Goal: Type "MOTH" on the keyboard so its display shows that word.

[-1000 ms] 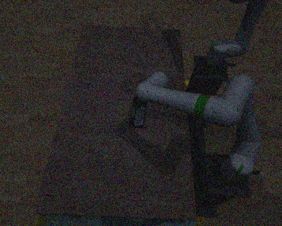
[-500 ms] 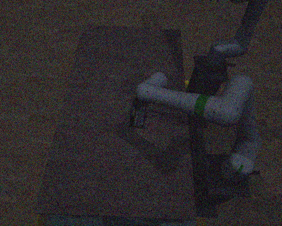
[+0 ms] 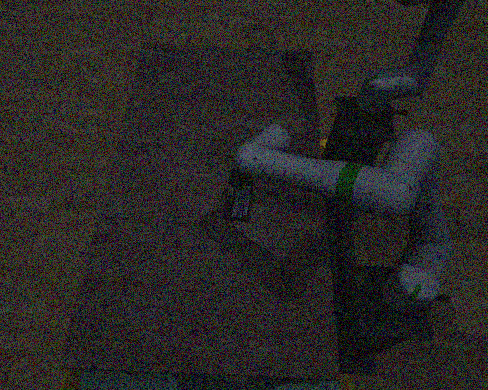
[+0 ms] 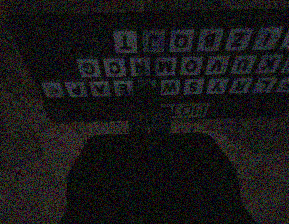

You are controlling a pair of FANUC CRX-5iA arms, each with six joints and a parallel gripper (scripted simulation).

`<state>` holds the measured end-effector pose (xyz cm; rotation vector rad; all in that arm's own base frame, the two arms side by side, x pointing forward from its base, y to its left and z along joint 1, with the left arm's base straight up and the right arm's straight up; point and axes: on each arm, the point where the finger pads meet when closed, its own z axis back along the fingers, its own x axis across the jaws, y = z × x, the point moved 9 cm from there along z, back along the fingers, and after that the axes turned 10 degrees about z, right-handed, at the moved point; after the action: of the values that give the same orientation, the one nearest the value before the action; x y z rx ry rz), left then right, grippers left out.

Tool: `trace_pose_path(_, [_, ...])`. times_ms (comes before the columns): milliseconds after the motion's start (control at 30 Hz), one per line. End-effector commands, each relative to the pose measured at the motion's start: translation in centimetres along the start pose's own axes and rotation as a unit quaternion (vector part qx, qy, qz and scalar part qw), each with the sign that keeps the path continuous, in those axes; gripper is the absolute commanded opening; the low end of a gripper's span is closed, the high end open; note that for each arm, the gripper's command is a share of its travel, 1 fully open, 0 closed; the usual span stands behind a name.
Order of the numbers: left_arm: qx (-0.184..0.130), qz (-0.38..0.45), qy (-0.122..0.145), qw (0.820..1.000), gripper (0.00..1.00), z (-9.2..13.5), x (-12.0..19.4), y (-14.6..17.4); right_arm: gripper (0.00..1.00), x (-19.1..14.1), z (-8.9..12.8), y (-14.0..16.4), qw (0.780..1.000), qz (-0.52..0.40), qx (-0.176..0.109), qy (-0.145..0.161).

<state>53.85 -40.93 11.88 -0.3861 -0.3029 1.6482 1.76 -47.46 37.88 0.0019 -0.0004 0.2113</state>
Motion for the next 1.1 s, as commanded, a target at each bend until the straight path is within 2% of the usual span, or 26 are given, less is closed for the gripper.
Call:
trace_pose_path(0, [-0.001, 0.000, 0.001, 1.000, 0.00, 0.08, -0.06, -0.08, 1.00, -0.02, 0.09, 0.00, 1.000, 0.000, -0.001, 0.000])
trace_pose_path(633, [-0.001, 0.000, 0.001, 1.000, 0.00, -0.07, -0.04, -0.01, 1.00, -0.02, 0.09, 0.00, 1.000, 0.000, -0.001, 0.000])
trace_pose_path(1067, [-0.001, 0.000, 0.001, 1.000, 0.00, 0.89, -0.12, -0.45, 1.00, -0.02, 0.09, 0.00, 1.000, 0.000, -0.001, 0.000])
